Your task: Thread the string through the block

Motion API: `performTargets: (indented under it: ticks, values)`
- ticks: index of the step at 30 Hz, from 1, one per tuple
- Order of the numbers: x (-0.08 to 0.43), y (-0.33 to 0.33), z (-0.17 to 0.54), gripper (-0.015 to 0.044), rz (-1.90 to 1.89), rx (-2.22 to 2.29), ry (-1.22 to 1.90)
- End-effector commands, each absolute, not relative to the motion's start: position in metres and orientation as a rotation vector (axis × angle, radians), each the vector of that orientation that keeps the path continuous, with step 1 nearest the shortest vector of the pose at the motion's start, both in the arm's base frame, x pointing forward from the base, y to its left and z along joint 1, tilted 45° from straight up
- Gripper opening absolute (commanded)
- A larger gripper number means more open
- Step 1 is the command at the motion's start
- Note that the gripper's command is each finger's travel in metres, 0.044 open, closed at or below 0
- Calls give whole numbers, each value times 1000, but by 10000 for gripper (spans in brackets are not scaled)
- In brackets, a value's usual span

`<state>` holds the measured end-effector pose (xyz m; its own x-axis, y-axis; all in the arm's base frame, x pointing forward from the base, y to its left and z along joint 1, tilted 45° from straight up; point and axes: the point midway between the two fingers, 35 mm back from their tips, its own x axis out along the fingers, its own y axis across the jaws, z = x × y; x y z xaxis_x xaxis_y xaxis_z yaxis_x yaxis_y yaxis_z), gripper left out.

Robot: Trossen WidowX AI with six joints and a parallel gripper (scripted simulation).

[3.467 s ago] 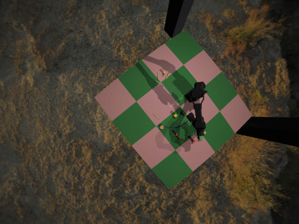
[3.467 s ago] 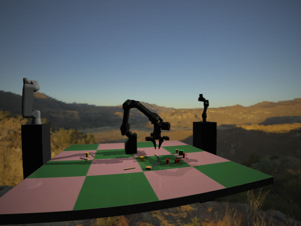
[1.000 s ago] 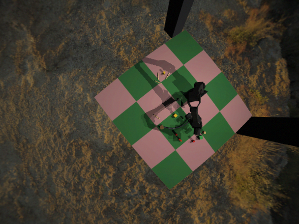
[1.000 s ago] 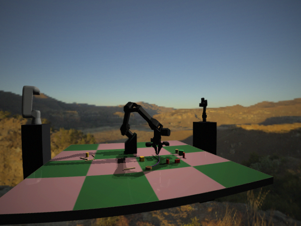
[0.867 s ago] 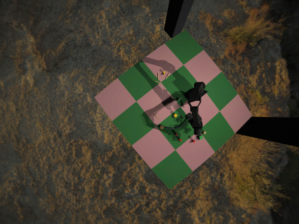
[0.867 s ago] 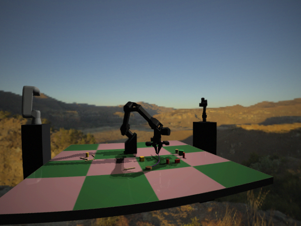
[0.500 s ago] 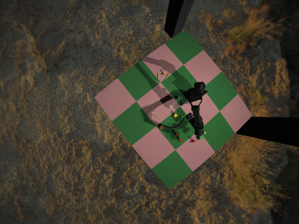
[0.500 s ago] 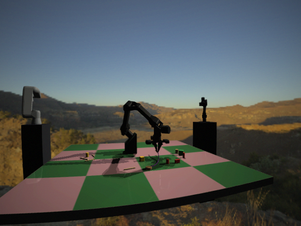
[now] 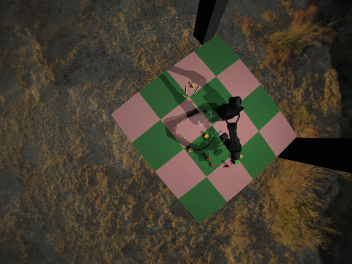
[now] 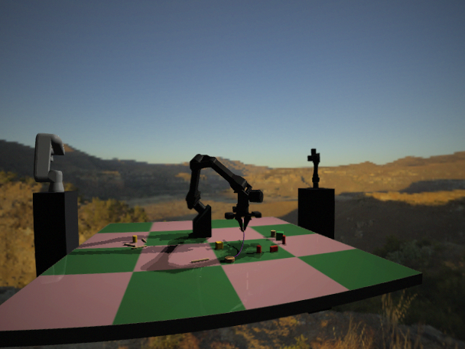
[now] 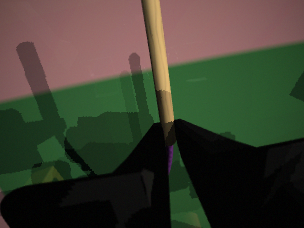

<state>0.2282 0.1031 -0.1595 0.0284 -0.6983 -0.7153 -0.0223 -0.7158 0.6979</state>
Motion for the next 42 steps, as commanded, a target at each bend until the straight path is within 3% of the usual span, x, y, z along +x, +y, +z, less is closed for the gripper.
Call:
performTargets:
  ticks: [1, 13, 42]
  values:
    - [228, 109, -155, 0, -1742, 1812, -729]
    - [229, 106, -157, 0, -1735, 1823, -753]
    - [253, 108, -156, 0, -1405, 2412, -1905]
